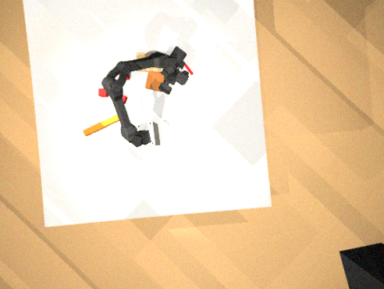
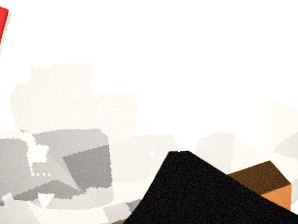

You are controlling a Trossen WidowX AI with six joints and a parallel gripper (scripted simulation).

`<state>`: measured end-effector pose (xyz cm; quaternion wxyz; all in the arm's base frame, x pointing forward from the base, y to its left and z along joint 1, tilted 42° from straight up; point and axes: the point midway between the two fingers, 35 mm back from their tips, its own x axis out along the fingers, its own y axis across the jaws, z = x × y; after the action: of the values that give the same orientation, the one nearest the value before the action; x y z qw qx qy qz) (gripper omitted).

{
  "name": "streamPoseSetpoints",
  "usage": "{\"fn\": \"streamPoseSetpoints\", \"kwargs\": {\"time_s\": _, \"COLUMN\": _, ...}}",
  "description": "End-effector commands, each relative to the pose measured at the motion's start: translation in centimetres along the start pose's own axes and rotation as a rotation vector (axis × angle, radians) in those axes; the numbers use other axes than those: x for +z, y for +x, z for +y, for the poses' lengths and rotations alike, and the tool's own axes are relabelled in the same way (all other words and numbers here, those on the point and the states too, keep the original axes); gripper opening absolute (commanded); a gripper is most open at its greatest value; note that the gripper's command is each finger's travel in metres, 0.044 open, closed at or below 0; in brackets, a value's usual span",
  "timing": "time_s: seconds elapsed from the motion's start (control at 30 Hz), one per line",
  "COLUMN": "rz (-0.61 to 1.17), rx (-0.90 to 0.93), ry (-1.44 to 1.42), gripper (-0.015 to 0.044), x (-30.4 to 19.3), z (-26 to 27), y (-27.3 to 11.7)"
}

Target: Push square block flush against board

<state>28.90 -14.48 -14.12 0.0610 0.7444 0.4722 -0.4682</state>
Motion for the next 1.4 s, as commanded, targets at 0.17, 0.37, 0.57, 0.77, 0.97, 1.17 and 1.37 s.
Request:
{"fn": "streamPoseSetpoints", "kwargs": {"time_s": 0.17, "rz": -0.004, "rx": 0.008, "ry": -0.099, "gripper": 0.0, "x": -0.4, "z": -0.2, "y": -1.1}}
{"fn": "streamPoseSetpoints", "kwargs": {"time_s": 0.37, "rz": -0.004, "rx": 0.007, "ry": -0.306, "gripper": 0.0, "x": -1.0, "z": -1.3, "y": -1.2}}
{"fn": "streamPoseSetpoints", "kwargs": {"time_s": 0.57, "rz": -0.005, "rx": 0.006, "ry": -0.512, "gripper": 0.0, "x": -1.6, "z": -2.5, "y": -1.2}}
{"fn": "streamPoseSetpoints", "kwargs": {"time_s": 0.77, "rz": -0.005, "rx": 0.005, "ry": -0.718, "gripper": 0.0, "x": -2.1, "z": -3.7, "y": -1.2}}
{"fn": "streamPoseSetpoints", "kwargs": {"time_s": 0.97, "rz": -0.004, "rx": 0.003, "ry": -0.924, "gripper": 0.0, "x": -2.6, "z": -5.0, "y": -1.2}}
{"fn": "streamPoseSetpoints", "kwargs": {"time_s": 1.17, "rz": -0.004, "rx": 0.002, "ry": -1.13, "gripper": 0.0, "x": -3.1, "z": -6.2, "y": -1.2}}
{"fn": "streamPoseSetpoints", "kwargs": {"time_s": 1.37, "rz": -0.003, "rx": 0.001, "ry": -1.336, "gripper": 0.0, "x": -3.4, "z": -7.5, "y": -1.1}}
